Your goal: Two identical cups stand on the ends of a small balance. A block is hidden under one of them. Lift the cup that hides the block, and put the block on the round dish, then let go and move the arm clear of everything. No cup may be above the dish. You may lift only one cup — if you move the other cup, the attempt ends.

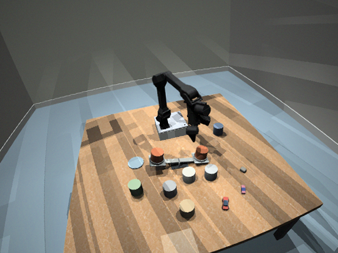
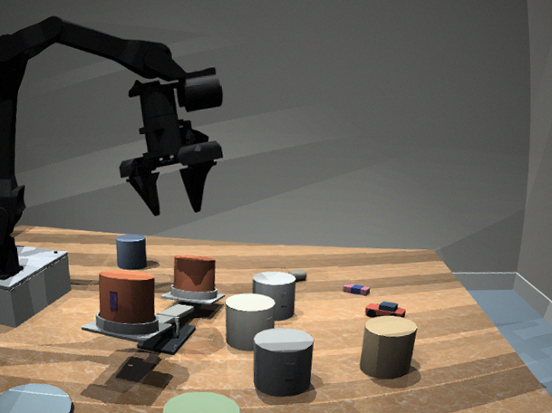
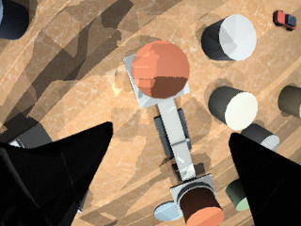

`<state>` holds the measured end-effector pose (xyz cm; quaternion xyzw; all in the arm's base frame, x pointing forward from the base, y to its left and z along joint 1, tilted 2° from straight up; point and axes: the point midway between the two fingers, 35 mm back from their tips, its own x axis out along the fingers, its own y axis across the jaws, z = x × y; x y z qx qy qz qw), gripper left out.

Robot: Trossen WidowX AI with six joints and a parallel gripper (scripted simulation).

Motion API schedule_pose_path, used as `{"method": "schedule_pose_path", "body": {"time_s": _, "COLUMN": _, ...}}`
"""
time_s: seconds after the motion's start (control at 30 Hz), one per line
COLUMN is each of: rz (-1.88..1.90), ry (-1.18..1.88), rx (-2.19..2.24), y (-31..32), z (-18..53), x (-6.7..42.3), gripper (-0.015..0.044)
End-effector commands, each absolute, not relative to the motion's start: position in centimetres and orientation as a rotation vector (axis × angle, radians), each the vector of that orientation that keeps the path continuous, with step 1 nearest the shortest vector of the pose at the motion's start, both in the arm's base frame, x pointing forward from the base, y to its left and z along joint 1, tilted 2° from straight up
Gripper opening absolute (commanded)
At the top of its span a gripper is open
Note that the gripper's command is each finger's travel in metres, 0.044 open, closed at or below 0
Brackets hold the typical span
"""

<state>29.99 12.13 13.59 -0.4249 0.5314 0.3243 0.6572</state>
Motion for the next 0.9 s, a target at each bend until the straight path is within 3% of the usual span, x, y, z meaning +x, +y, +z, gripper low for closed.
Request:
{"method": "schedule_pose_path", "body": {"time_s": 0.0, "rz": 0.865, "ry": 1.218, "rx": -1.043, "y": 13.3, "z": 12.2, "x": 31.1, "gripper": 0.0440}}
{"method": "schedule_pose_path", "body": {"time_s": 0.3, "rz": 1.114, "ry": 1.235, "rx": -1.176, "y": 15.1, "z": 8.9, "x": 32.7, "gripper": 0.0440}}
{"method": "schedule_pose_path", "body": {"time_s": 0.87, "rz": 1.119, "ry": 1.235, "rx": -1.178, "y": 15.1, "z": 7.2, "x": 32.8, "gripper": 0.0440}}
